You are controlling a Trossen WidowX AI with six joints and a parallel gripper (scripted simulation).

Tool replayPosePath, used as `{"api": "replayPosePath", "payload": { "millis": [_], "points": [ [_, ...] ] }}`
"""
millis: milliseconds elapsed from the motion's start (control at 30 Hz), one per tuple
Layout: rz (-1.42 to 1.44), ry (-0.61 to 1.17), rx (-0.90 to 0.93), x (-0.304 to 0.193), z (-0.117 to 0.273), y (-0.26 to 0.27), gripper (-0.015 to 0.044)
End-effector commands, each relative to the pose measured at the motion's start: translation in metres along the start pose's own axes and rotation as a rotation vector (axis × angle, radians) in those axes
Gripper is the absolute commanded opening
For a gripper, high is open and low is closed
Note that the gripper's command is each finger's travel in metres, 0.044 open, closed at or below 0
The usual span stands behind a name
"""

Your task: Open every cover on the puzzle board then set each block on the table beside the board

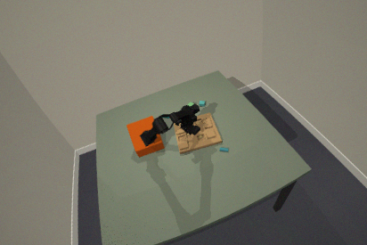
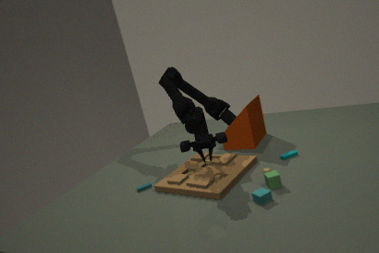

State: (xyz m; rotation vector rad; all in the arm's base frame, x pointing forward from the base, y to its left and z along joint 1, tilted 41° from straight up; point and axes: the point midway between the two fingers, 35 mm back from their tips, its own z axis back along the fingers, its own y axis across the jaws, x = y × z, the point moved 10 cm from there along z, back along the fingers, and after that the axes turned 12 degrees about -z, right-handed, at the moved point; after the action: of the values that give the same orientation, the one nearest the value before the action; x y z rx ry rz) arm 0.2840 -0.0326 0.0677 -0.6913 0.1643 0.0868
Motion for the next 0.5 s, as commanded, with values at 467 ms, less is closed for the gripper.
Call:
{"api": "replayPosePath", "payload": {
  "millis": [467],
  "points": [
    [-0.006, -0.005, 0.003, 0.001, 0.024, 0.0, 0.008]
  ]
}}
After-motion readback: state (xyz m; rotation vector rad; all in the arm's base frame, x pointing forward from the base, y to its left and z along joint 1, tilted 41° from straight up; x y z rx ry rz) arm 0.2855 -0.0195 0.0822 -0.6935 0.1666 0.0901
